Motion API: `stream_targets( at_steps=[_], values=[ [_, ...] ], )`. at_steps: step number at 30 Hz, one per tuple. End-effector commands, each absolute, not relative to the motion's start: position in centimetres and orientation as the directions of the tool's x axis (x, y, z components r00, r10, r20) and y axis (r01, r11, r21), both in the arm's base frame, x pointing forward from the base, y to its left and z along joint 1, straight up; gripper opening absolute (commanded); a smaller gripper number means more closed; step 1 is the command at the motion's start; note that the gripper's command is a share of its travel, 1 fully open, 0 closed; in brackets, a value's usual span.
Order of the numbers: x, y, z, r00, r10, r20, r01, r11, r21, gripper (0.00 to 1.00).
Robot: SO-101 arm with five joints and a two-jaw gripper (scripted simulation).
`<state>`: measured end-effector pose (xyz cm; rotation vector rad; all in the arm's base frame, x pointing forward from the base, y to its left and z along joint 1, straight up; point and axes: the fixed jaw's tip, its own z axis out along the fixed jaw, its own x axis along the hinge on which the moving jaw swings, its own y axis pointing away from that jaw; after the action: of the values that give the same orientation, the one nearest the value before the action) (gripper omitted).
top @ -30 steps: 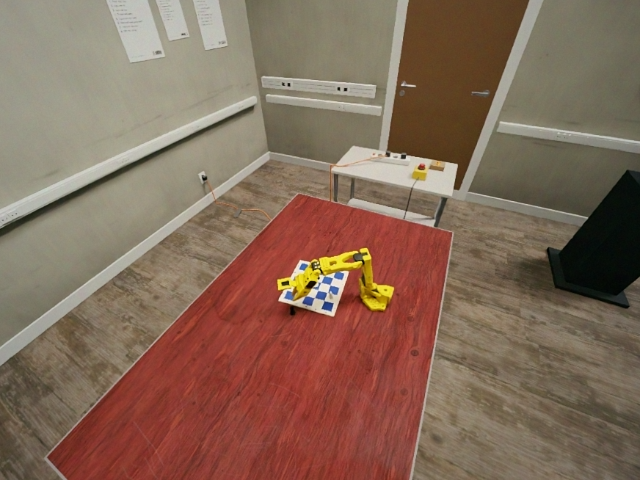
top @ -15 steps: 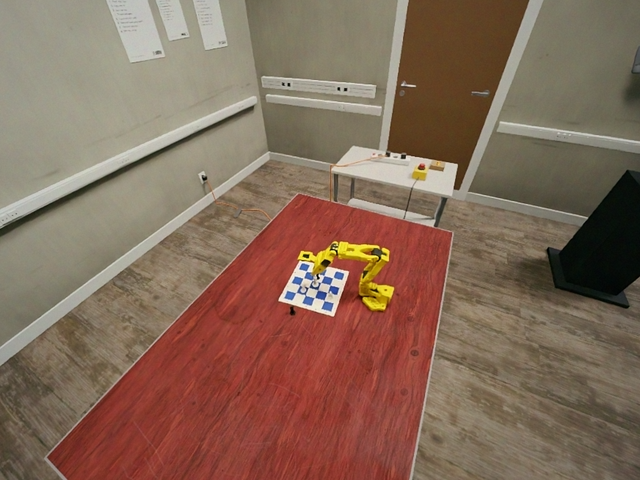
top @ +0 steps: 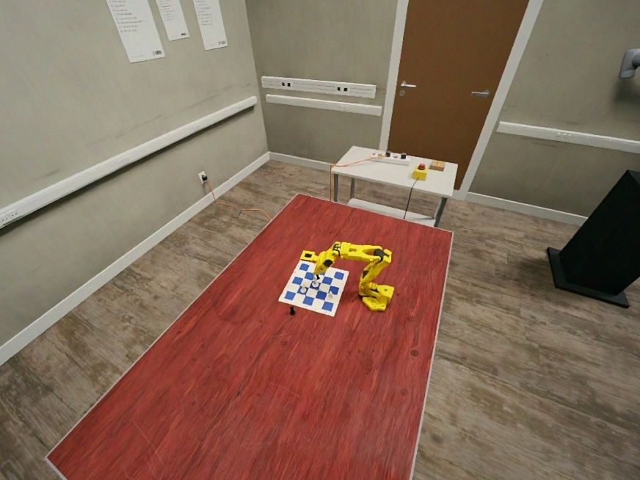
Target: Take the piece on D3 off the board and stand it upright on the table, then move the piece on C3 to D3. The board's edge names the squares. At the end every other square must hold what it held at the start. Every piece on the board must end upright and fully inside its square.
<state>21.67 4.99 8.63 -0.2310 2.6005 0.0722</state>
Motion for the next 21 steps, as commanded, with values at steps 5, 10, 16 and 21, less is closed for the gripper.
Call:
stream_targets(
  at_steps=[5, 10, 16, 21],
  values=[
    [21.55, 4.71, 8.56, -0.841, -0.146, -0.52, -0.174, 0.985, 0.004, 0.12],
    [21.55, 4.72, 8.55, -0.841, -0.146, -0.52, -0.174, 0.985, 0.004, 0.12],
    [21.56, 4.72, 8.31, -0.841, -0.146, -0.52, -0.174, 0.985, 0.004, 0.12],
    [21.57, 4.72, 7.77, -0.841, -0.146, -0.52, -0.174, 0.985, 0.004, 0.12]
  ],
)
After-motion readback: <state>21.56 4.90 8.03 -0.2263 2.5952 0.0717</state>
